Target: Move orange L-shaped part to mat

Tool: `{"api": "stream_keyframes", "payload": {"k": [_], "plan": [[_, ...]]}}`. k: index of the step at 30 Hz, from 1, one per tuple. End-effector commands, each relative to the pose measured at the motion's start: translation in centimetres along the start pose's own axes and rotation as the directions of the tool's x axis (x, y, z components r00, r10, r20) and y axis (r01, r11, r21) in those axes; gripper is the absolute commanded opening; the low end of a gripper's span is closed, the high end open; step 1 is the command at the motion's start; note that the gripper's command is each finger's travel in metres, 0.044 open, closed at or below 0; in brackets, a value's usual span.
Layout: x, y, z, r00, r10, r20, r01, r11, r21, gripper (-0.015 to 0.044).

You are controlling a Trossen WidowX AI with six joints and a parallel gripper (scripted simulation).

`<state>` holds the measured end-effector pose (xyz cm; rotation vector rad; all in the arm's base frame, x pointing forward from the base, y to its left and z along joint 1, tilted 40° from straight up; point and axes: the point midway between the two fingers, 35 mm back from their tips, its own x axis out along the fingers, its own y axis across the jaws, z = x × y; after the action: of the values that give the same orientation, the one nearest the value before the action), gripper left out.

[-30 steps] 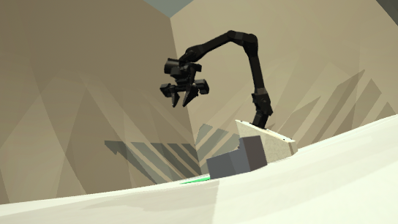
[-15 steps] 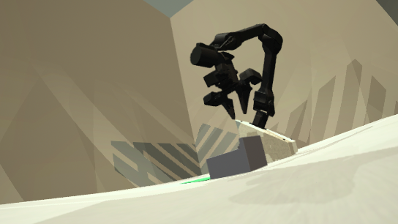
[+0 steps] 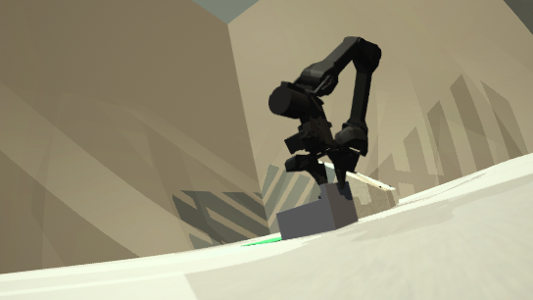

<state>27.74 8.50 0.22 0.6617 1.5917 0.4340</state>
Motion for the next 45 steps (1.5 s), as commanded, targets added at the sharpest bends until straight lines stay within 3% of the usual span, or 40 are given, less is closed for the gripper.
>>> {"api": "stream_keyframes", "payload": {"k": [1,25,45], "plan": [[0.4,0.0,0.1,1.0,0.006,0.013,-0.007,1.0,0.004,0.018],[3.9,0.0,0.1,1.0,0.008,0.013,-0.008,1.0,0.004,0.018],[2.9,1.0,0.2,1.0,0.009,0.015,-0.009,1.0,0.002,0.018]]}}
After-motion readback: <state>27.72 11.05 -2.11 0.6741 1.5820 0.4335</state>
